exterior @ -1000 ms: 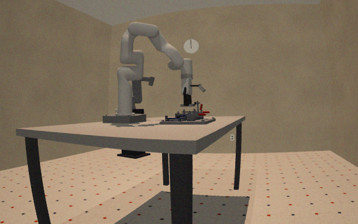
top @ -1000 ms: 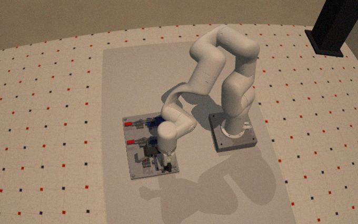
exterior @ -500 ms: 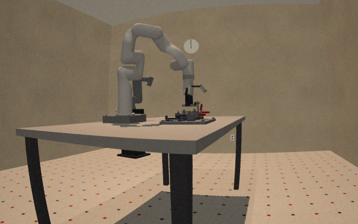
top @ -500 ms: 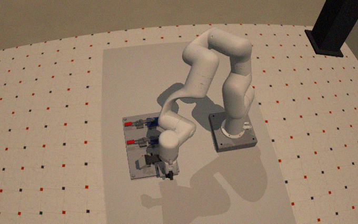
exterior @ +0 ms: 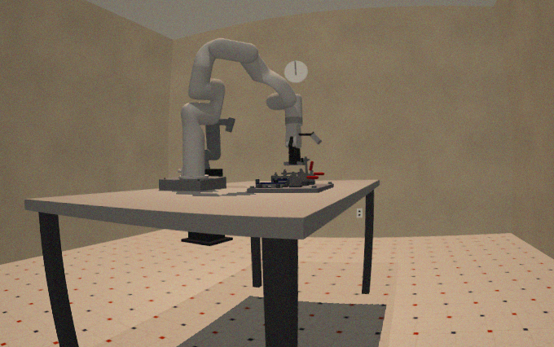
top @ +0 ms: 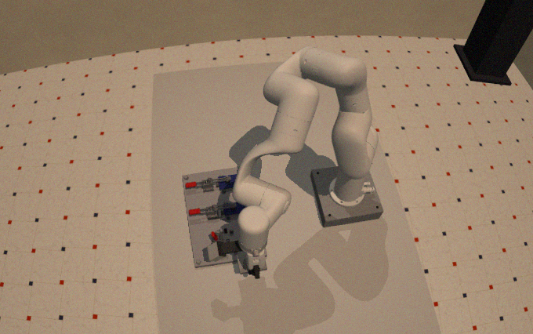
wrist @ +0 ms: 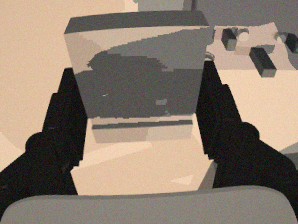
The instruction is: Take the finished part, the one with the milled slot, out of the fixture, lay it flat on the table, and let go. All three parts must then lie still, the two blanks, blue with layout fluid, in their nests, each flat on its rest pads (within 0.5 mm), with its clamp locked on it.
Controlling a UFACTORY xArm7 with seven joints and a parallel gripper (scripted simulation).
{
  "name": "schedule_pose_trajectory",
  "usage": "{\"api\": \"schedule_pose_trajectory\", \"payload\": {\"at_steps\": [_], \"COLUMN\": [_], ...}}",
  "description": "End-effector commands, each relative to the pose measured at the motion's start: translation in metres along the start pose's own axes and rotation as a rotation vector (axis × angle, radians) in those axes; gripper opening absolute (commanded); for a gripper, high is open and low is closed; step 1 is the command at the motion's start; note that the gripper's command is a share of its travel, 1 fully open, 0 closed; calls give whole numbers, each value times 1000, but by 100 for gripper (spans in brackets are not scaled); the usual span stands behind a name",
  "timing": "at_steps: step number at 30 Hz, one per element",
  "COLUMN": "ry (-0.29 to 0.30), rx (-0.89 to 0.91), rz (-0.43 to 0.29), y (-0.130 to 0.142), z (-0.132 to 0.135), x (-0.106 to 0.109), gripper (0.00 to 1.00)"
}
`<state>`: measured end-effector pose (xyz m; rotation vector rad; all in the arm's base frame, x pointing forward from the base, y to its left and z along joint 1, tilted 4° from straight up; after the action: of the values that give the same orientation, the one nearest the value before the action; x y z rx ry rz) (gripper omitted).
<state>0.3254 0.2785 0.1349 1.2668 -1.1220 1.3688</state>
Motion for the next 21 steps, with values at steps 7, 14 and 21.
{"api": "schedule_pose_trajectory", "payload": {"at_steps": [7, 14, 21], "ry": [1, 1, 1], "rx": [0, 0, 0], "rz": [2, 2, 2], "y": [-1, -1, -1], "z": [-14, -15, -15], "x": [1, 1, 1], "gripper": [0, 0, 0]}}
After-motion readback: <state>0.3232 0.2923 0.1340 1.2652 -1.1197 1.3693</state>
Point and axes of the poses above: the point where the finger pads meet when closed, its own x axis back along the fingers, its own z axis across the jaws, y = z × x, the point moved 7 cm from there along x, back along the fingers, and after that the axes turned 2 degrees about -x, right-handed, at the moved point
